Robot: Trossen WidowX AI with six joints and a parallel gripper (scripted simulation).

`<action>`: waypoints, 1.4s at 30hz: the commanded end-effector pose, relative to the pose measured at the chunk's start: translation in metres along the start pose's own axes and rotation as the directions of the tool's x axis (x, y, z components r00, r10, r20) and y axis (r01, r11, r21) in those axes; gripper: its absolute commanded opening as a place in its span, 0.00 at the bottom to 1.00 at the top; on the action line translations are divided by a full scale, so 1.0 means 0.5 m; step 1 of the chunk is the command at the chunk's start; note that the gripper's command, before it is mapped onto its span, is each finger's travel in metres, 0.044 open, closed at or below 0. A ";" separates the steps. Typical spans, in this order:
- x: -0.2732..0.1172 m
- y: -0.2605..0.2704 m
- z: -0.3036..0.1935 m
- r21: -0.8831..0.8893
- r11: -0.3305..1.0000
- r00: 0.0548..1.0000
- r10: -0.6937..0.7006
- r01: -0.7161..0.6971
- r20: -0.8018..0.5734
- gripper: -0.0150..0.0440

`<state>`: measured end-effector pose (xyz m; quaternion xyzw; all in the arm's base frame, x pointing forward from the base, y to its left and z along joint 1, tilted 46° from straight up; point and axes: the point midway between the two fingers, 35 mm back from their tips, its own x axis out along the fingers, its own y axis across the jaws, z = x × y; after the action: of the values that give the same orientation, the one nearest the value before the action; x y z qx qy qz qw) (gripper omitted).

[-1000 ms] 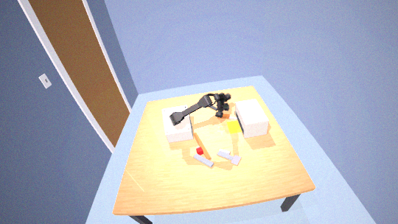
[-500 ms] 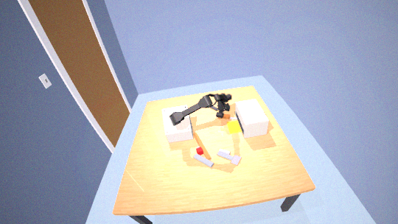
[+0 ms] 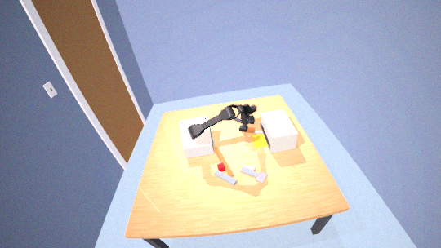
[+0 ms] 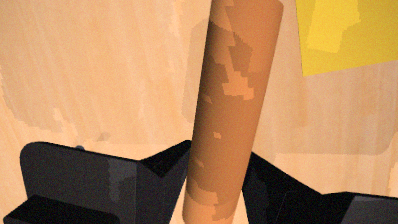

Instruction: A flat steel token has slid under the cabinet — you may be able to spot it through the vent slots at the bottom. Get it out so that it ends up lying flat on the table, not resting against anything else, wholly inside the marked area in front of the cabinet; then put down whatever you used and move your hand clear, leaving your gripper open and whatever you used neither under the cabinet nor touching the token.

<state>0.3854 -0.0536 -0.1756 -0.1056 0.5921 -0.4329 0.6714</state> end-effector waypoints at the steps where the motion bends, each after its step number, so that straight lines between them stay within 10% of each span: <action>1: 0.002 -0.015 0.002 0.004 1.000 1.000 -0.008 0.008 0.003 0.25; 42: 0.003 -0.098 0.001 0.003 1.000 1.000 -0.010 0.010 0.002 0.25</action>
<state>0.3657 -0.0794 -0.1480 -0.1071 0.5925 -0.4330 0.6708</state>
